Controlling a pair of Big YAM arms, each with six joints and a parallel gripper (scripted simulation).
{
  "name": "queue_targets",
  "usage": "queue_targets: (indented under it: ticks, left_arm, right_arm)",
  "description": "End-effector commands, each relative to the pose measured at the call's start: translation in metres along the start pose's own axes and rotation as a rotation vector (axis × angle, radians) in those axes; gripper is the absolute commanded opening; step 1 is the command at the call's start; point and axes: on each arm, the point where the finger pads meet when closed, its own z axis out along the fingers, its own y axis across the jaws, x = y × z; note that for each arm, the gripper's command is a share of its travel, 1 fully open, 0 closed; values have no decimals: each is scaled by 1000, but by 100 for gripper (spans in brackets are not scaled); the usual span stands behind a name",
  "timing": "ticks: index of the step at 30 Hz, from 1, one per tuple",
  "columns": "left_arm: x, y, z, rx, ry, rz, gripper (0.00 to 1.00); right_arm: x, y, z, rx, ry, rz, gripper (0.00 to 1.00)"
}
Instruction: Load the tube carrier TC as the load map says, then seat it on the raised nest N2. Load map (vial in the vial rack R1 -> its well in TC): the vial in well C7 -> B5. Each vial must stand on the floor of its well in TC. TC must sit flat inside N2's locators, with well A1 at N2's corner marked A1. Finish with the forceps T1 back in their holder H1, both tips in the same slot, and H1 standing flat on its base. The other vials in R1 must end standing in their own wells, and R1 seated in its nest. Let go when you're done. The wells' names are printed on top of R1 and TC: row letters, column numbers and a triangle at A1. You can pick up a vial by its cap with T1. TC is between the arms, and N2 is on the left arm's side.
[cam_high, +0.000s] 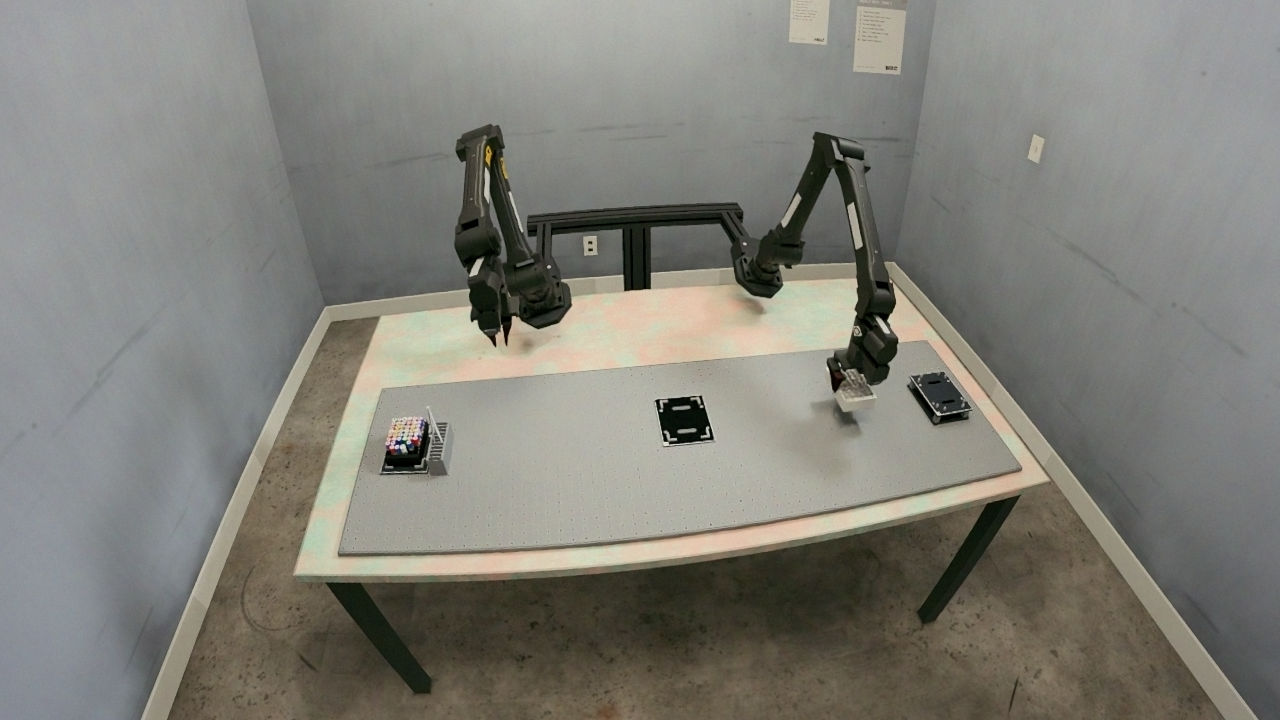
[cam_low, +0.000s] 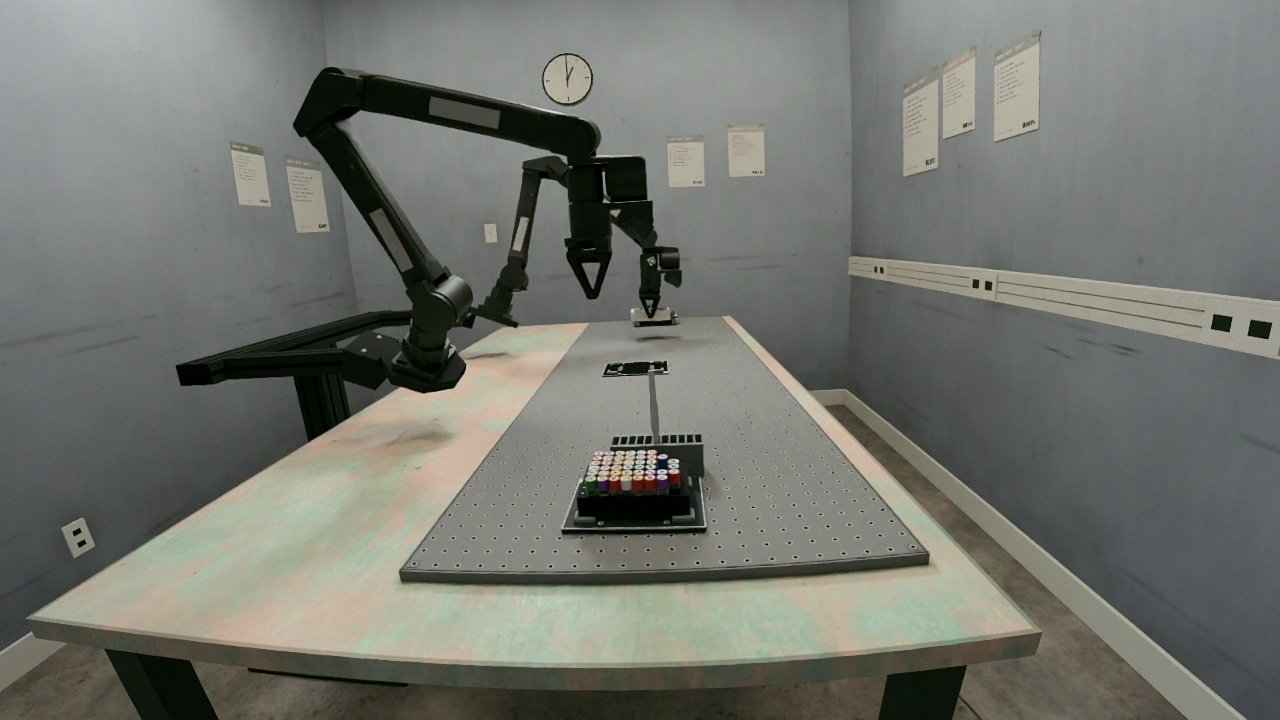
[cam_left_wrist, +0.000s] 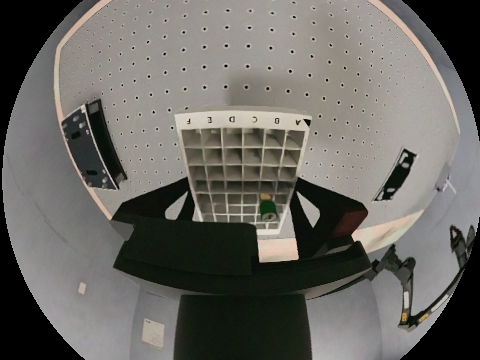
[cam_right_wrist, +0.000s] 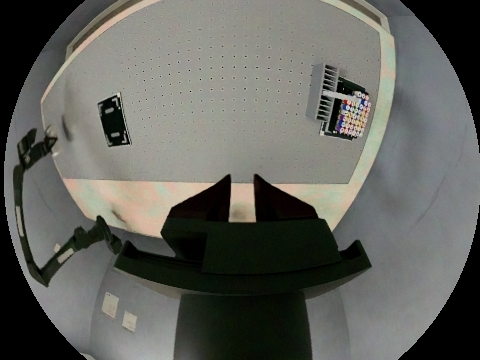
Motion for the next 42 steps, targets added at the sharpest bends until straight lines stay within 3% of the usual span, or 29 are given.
queue_targets:
  ticks: [1, 42]
  left_arm:
    - [-29, 14, -35, -4, -85, 3, 0]
    - [-34, 77, -37, -13, -86, 7, 0]
  right_arm:
    - [-10, -4, -12, 6, -32, 22, 24]
    - [-10, -4, -12, 6, -32, 22, 24]
